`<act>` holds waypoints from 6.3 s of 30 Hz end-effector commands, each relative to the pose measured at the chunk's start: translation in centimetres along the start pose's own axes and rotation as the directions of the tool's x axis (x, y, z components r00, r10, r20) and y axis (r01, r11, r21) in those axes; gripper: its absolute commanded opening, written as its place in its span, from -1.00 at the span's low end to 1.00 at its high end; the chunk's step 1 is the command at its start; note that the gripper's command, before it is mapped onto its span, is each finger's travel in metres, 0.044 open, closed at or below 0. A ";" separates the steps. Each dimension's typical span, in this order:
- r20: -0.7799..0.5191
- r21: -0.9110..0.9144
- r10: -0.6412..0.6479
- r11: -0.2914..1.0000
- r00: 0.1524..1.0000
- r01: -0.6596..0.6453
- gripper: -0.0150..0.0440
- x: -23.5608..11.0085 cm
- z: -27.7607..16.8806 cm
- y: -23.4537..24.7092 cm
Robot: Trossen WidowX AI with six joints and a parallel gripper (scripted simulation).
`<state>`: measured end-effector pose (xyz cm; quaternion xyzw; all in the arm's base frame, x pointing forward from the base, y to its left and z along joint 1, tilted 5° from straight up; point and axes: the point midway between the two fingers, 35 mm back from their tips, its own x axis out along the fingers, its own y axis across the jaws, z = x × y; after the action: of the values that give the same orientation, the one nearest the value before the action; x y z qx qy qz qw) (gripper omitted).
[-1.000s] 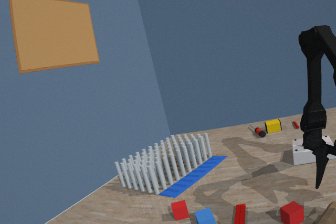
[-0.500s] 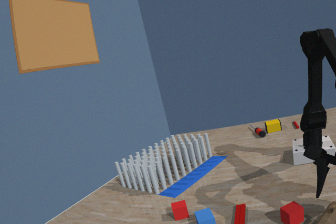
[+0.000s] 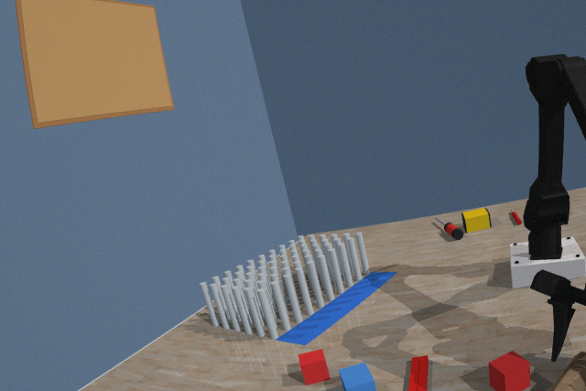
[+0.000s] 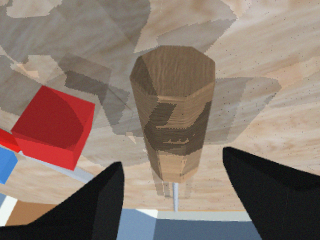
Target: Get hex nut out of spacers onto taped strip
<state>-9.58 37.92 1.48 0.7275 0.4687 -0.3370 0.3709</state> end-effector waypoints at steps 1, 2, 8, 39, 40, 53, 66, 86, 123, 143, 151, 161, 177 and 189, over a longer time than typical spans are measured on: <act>0.002 0.001 0.004 1.000 1.000 -0.004 0.46 0.7 0.6 -0.1; 0.002 0.001 0.004 1.000 1.000 -0.004 0.46 0.8 0.7 -0.2; 0.002 0.001 0.005 1.000 1.000 -0.005 0.46 1.5 1.3 -0.4; 0.001 -0.001 0.004 1.000 1.000 -0.004 -0.49 -6.2 -5.1 1.6; 0.001 -0.001 0.004 1.000 1.000 -0.004 -0.49 -6.8 -5.5 1.8; 0.002 -0.003 0.004 1.000 1.000 -0.004 -0.49 -11.9 -7.9 4.2; 0.066 0.168 0.121 0.977 0.990 -0.131 -0.49 -9.8 -8.3 11.8; 0.238 0.443 0.295 0.815 0.925 -0.374 -0.49 -8.1 -5.3 25.5; 0.583 0.651 0.382 0.308 0.717 -0.694 -0.49 -11.3 7.1 41.3; 0.581 0.655 0.384 0.303 0.718 -0.692 -0.49 -3.1 11.3 39.6; 0.579 0.657 0.385 0.303 0.719 -0.691 -0.49 -0.1 14.1 38.3; 0.576 0.659 0.386 0.302 0.720 -0.689 -0.49 1.3 15.7 37.6; 0.576 0.659 0.386 0.302 0.721 -0.689 -0.49 1.7 15.6 38.7; 0.576 0.659 0.386 0.302 0.721 -0.689 -0.49 2.1 15.5 39.6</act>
<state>25.31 14.19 0.78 0.8601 -0.0972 -0.4833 0.1313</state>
